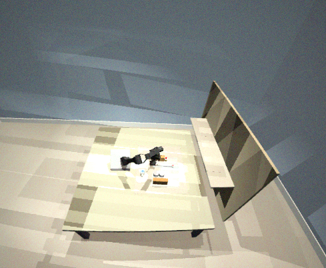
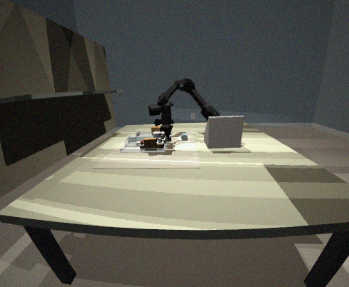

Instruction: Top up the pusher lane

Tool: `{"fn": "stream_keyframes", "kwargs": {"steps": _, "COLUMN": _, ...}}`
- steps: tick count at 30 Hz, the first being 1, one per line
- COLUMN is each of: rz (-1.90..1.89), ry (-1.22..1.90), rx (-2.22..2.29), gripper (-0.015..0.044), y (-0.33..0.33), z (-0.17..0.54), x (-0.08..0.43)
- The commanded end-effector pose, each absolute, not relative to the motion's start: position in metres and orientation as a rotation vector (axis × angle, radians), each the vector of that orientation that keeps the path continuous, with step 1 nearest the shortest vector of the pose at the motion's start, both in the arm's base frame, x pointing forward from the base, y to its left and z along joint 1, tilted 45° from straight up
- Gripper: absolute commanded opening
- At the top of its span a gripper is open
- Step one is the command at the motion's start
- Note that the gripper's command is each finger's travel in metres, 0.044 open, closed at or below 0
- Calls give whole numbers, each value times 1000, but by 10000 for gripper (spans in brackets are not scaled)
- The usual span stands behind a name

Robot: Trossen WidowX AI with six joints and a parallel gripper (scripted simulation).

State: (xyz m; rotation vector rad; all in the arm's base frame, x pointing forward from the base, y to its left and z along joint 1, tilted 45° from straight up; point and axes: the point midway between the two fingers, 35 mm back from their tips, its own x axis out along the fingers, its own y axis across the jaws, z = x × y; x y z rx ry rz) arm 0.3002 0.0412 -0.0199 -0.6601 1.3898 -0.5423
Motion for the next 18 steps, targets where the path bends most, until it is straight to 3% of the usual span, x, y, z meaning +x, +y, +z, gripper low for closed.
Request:
{"fn": "stream_keyframes", "kwargs": {"steps": 1, "rz": -543, "ry": 1367, "rx": -651, "gripper": 0, "y": 43, "z": -18, "x": 310}}
{"fn": "stream_keyframes", "kwargs": {"steps": 18, "rz": -543, "ry": 1367, "rx": -650, "gripper": 0, "y": 44, "z": -17, "x": 316}}
